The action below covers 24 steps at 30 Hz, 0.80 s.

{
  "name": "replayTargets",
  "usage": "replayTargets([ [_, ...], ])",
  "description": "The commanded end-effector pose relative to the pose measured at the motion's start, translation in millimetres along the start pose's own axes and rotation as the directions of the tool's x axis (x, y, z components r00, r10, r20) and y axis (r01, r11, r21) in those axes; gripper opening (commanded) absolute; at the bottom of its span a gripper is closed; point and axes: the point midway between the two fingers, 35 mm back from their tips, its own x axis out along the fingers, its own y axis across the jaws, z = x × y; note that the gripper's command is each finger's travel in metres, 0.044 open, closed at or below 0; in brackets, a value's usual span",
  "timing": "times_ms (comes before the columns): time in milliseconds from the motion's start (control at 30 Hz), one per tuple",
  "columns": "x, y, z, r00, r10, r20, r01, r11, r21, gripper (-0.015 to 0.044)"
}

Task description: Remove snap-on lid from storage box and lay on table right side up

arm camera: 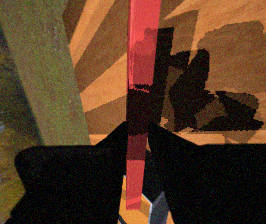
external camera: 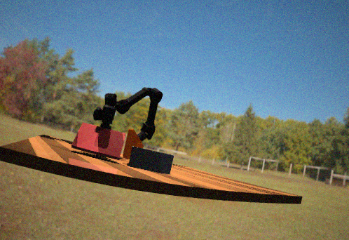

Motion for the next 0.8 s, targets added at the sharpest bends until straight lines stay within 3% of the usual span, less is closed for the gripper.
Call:
replayTargets([
  [0, 2, -1, 0, 1.000, 0.005, 0.003, -0.005, 1.000, -0.001, 0.0000],
  [767, 14, -15, 0, 1.000, 0.005, 0.002, -0.005, 1.000, -0.001, 0.0000],
])
